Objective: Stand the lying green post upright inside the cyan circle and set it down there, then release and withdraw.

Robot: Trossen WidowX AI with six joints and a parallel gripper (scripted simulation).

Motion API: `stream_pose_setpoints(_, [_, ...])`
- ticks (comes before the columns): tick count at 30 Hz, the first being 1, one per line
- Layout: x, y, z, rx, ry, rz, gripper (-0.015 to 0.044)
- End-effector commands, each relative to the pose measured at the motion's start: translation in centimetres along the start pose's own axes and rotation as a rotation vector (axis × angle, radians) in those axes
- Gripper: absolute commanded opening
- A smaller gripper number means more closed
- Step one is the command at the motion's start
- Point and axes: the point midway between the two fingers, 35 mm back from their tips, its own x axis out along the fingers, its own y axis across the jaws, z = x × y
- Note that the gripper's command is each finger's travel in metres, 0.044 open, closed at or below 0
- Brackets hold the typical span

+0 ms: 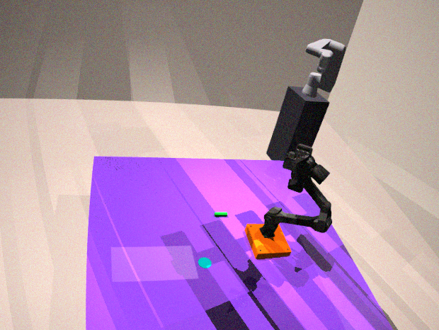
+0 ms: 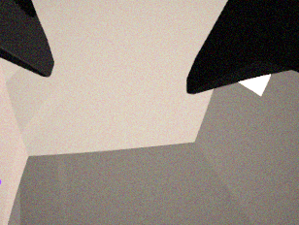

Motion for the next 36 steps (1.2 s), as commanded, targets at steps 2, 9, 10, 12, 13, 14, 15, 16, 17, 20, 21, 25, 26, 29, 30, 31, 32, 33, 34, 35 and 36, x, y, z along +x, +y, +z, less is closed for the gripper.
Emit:
stream_pose_setpoints(2, [0.0,0.3,0.3,0.039,0.003,0.011,0.0347])
stream_pose_setpoints(9, [-0.3,4.9,6.2,0.645,0.031,0.2,0.0233])
stream_pose_setpoints(10, [-0.4,5.4,7.0,0.72,0.034,0.224,0.0233])
stream_pose_setpoints(12, [-0.5,6.4,9.1,0.904,0.043,0.28,0.0233])
stream_pose_setpoints(13, [-0.6,6.8,10.4,1.004,0.047,0.311,0.0233])
stream_pose_setpoints(14, [-0.6,7.2,11.6,1.103,0.05,0.343,0.0233])
stream_pose_setpoints(15, [-0.7,7.5,12.9,1.201,0.053,0.376,0.0233])
stream_pose_setpoints(16, [-0.8,7.8,14.3,1.298,0.055,0.409,0.0233])
stream_pose_setpoints(17, [-0.9,7.9,15.6,1.395,0.056,0.444,0.0233])
stream_pose_setpoints(20, [-1.2,7.9,19.8,1.68,0.053,0.556,0.0233])
stream_pose_setpoints(21, [-1.3,7.8,21.2,1.773,0.051,0.596,0.0233])
stream_pose_setpoints(25, [-1.9,6.2,26.7,2.13,0.029,0.777,0.0233])
stream_pose_setpoints(26, [-2.0,5.6,28.0,2.215,0.02,0.827,0.0233])
stream_pose_setpoints(29, [-2.5,3.3,31.7,2.456,-0.014,0.996,0.0233])
stream_pose_setpoints(30, [-2.7,2.4,32.9,2.532,-0.029,1.058,0.0233])
stream_pose_setpoints(31, [-2.9,1.5,34.0,2.604,-0.045,1.123,0.0233])
stream_pose_setpoints(32, [-3.2,0.4,35.0,2.672,-0.064,1.193,0.0233])
stream_pose_setpoints(33, [-3.4,-0.6,35.9,2.737,-0.084,1.266,0.0233])
stream_pose_setpoints(34, [-3.6,-1.8,36.8,2.797,-0.106,1.343,0.0233])
stream_pose_setpoints(35, [-3.9,-2.9,37.6,-2.764,0.127,-1.38,0.0233])
stream_pose_setpoints(36, [-4.1,-4.1,38.3,-2.665,0.145,-1.386,0.0233])
